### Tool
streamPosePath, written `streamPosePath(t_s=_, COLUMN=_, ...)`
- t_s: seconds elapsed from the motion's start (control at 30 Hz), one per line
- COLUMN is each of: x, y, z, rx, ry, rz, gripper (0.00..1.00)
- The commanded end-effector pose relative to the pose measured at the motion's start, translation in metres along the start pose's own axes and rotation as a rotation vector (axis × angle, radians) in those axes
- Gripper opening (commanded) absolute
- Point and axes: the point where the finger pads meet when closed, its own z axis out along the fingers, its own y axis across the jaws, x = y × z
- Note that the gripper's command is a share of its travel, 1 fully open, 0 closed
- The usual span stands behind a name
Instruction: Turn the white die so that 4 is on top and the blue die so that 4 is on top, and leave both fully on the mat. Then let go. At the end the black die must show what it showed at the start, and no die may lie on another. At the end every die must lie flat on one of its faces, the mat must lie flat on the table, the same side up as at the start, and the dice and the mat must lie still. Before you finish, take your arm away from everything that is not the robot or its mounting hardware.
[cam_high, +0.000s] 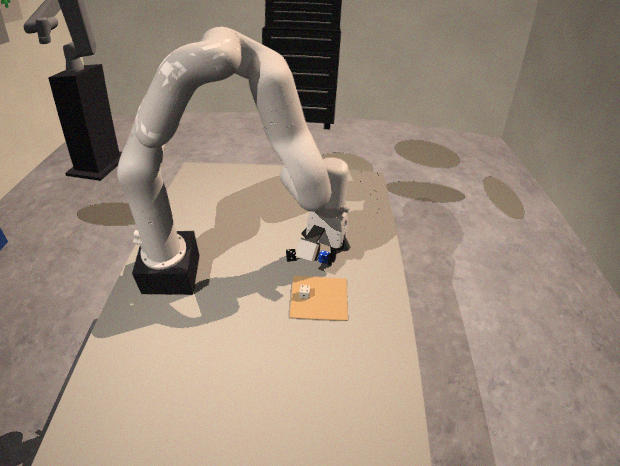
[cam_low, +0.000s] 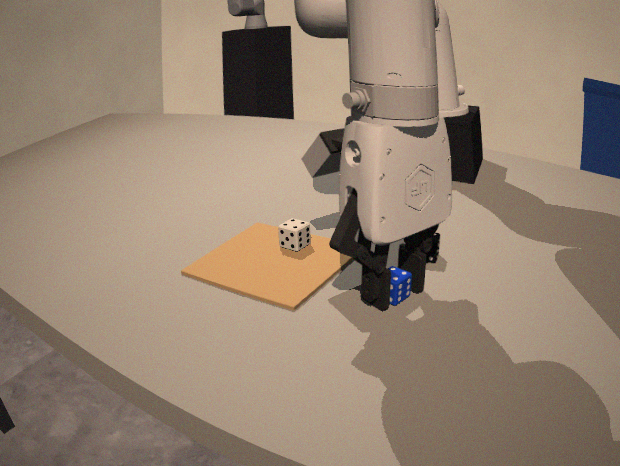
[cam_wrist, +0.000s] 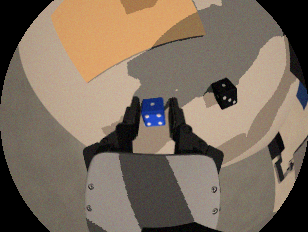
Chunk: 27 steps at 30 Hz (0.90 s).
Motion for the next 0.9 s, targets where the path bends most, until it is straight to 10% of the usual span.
streamPosePath(t_s=0.0, x=-0.0010, y=-0.0013, z=-0.0012, rx=0.003, ry=-0.002, rz=0.000, gripper=0.42)
streamPosePath(t_s=0.17, x=-0.0010, y=-0.0013, z=-0.0012, rx=0.003, ry=-0.002, rz=0.000, gripper=0.42)
streamPosePath(t_s=0.2, x=-0.0010, y=-0.0013, z=-0.0012, rx=0.003, ry=-0.002, rz=0.000, gripper=0.21)
streamPosePath(t_s=0.87, x=-0.0010, y=-0.0013, z=-0.0012, rx=0.003, ry=-0.002, rz=0.000, gripper=0.21)
